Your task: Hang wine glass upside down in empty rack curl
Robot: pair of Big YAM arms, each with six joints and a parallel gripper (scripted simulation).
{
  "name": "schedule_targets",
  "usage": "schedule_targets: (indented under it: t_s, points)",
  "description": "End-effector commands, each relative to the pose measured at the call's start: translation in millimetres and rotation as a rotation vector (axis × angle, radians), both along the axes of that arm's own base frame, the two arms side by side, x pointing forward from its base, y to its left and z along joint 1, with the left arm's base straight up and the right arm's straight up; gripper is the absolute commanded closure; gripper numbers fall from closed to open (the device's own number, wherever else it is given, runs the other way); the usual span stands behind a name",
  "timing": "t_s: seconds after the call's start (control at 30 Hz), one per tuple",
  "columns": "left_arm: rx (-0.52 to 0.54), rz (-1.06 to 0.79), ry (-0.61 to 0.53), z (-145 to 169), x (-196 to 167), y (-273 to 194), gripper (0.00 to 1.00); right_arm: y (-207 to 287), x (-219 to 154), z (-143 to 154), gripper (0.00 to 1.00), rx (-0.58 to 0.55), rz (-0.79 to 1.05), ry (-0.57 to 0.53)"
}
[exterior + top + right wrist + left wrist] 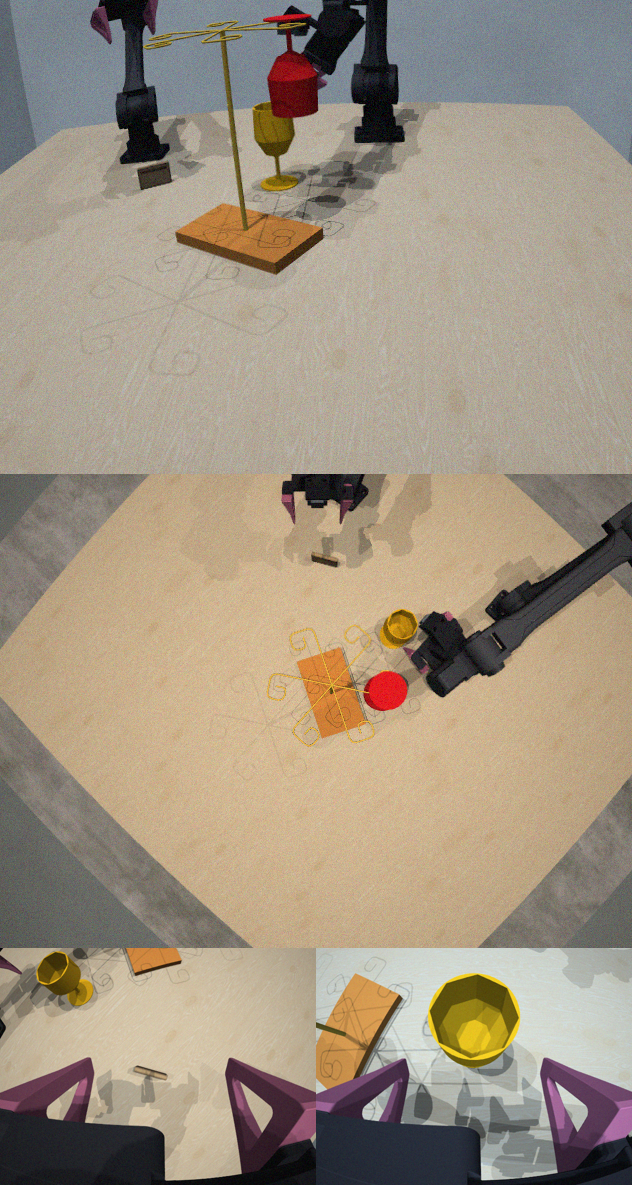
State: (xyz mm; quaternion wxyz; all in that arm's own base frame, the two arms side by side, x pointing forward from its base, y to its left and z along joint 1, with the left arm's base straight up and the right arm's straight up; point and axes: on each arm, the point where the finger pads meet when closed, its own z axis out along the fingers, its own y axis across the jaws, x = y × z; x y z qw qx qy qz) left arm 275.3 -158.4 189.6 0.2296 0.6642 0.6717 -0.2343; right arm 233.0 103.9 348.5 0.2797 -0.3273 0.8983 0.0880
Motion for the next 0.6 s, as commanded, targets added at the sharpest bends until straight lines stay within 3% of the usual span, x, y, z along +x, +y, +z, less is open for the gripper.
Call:
schedule_targets:
  t_s: [0.0,0.2,0.57]
  points:
    - [-0.01,-0.031,-0.034,11.7,5.1,-7.1,0.0,7.3,-20.1,21.3,0.0,-0.002,0.027,0.025]
    - [-0.001,-0.022,-0.006,-7.8,2.8,-12.0,0.0,8.4,-41.0,29.4,0.0,-0.009,0.057,0.032]
    - [-0.002,-0.022,-0.008,-17.6,3.1,-20.9,0.0,8.7,-38.9,27.8,0.0,-0.018,0.066,0.036]
